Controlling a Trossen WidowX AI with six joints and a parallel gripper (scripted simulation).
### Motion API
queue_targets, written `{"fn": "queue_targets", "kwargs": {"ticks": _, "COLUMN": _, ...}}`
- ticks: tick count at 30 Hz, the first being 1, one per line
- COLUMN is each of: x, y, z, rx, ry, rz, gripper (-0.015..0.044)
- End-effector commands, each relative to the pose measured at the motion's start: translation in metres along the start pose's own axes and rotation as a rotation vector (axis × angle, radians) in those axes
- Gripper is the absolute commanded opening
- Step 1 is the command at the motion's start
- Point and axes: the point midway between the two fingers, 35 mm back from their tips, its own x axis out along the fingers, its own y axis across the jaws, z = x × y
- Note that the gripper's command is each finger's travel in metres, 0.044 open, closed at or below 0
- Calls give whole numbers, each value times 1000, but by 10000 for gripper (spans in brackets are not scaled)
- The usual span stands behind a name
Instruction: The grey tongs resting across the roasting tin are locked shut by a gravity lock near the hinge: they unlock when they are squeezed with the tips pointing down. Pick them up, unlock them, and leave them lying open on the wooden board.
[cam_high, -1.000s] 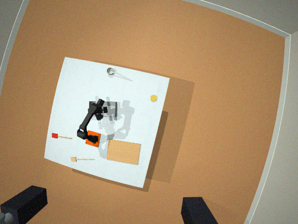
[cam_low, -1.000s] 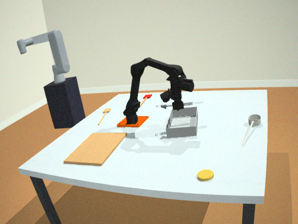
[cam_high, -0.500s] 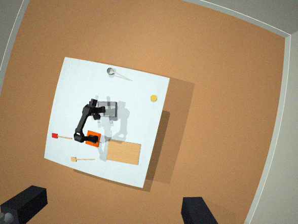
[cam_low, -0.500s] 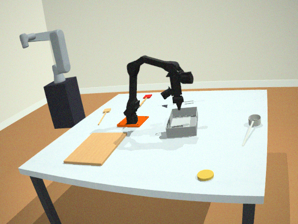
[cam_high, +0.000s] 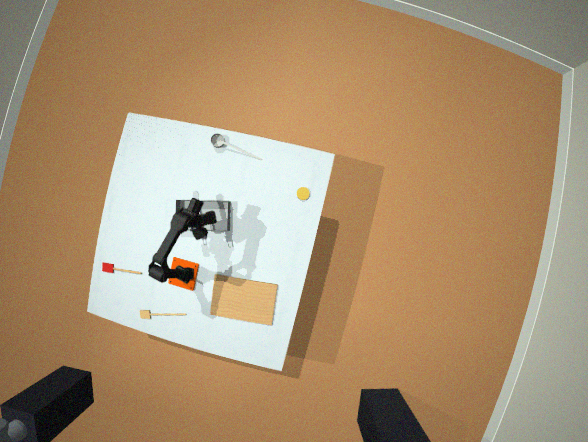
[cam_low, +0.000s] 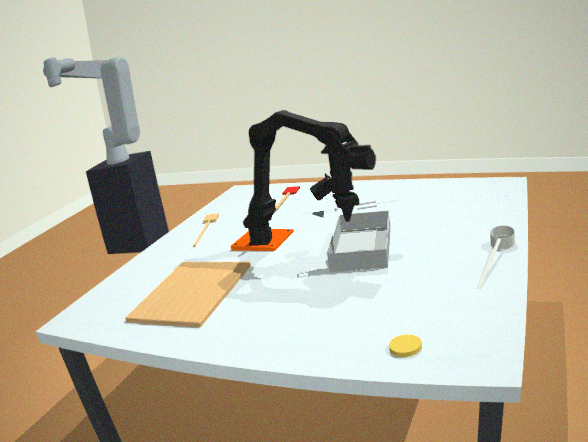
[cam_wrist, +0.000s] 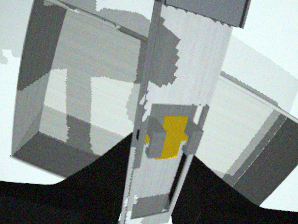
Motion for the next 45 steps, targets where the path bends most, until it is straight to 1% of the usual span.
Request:
{"fn": "queue_targets", "kwargs": {"ticks": 1, "x": -7, "y": 17, "z": 9, "rx": -55, "ry": 8, "rz": 7, "gripper": -150}}
{"fn": "queue_targets", "kwargs": {"ticks": 14, "x": -23, "y": 72, "z": 58, "rx": -219, "ry": 0, "rz": 15, "gripper": -150}}
{"fn": "queue_targets", "kwargs": {"ticks": 26, "x": -37, "y": 111, "z": 114, "rx": -365, "ry": -9, "rz": 21, "gripper": -150}}
{"fn": "queue_targets", "kwargs": {"ticks": 40, "x": -55, "y": 140, "z": 187, "rx": -540, "ry": -17, "rz": 20, "gripper": -150}}
{"fn": "queue_targets", "kwargs": {"ticks": 45, "x": -56, "y": 141, "z": 191, "rx": -549, "ry": -18, "rz": 20, "gripper": -150}}
